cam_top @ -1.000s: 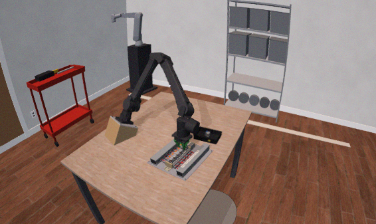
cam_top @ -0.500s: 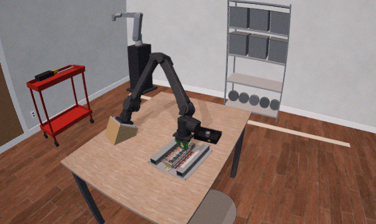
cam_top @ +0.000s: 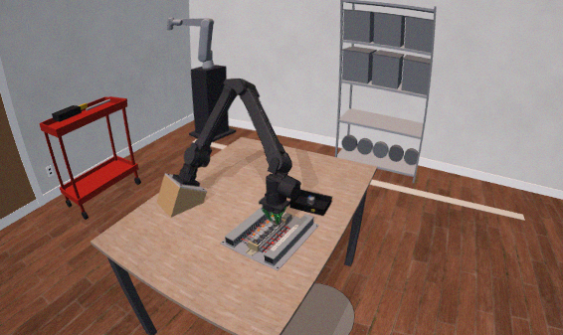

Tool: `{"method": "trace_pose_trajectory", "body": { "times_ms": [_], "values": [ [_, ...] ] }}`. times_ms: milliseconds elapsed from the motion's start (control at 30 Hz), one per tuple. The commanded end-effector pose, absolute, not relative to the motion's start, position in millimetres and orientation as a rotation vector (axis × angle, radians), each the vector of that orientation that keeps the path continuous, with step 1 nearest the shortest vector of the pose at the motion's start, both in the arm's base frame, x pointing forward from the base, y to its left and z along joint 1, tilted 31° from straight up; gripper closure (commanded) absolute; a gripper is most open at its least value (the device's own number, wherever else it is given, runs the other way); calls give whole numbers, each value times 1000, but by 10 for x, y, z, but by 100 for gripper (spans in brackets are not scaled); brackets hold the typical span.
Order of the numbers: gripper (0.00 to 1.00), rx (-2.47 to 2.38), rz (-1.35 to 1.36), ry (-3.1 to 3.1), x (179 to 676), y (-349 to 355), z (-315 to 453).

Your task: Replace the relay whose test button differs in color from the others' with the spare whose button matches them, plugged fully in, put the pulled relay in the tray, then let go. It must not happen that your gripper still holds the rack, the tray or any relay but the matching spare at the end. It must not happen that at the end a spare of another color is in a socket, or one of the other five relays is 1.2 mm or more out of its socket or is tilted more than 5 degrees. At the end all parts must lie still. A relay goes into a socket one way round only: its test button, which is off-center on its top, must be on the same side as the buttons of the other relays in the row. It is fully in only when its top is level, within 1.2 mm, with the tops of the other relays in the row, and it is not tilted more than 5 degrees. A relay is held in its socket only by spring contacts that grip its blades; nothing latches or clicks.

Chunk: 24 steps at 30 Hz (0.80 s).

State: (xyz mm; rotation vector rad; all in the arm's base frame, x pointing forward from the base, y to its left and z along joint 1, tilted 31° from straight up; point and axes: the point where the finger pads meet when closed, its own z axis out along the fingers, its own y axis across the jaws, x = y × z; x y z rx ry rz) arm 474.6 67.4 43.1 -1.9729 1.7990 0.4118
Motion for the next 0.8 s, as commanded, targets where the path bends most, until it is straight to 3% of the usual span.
{"method": "trace_pose_trajectory", "body": {
  "times_ms": [0,767],
  "values": [
    [100,-1985,426,1795,4765,734,433],
    [100,-1986,429,1797,4726,734,414]
  ]
}}
